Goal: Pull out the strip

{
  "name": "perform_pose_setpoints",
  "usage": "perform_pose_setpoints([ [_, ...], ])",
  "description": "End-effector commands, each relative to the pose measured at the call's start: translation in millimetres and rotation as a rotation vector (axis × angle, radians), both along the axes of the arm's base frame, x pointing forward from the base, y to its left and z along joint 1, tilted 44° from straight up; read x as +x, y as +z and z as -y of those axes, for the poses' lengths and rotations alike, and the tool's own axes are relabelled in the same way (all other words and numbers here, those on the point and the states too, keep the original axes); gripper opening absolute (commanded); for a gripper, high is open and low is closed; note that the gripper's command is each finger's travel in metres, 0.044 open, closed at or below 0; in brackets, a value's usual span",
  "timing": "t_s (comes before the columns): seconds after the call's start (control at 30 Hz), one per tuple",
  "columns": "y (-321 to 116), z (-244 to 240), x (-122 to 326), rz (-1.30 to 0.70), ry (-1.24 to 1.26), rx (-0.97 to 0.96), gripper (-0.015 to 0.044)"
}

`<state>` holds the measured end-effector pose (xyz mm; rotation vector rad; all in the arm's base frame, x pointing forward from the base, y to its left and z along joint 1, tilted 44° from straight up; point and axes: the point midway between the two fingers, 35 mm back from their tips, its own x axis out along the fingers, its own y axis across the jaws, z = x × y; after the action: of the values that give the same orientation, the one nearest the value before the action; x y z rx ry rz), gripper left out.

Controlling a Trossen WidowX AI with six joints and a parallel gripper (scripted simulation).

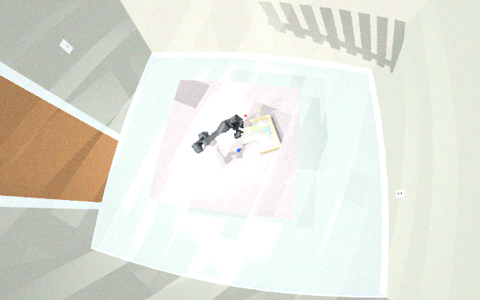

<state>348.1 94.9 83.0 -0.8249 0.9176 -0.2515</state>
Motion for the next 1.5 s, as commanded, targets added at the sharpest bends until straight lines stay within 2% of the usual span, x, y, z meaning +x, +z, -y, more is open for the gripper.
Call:
perform_pose_setpoints([
  [0.0,-13,17,14,-0.14,-0.077,-0.032,0.0111],
  [0.13,-27,38,26,-0.317,-0.172,-0.062,0.0006],
  [0.37,-47,78,33,-0.6,-0.338,-0.082,0.0],
  [1.47,-81,111,32,-0.607,-0.343,-0.083,0.0],
])
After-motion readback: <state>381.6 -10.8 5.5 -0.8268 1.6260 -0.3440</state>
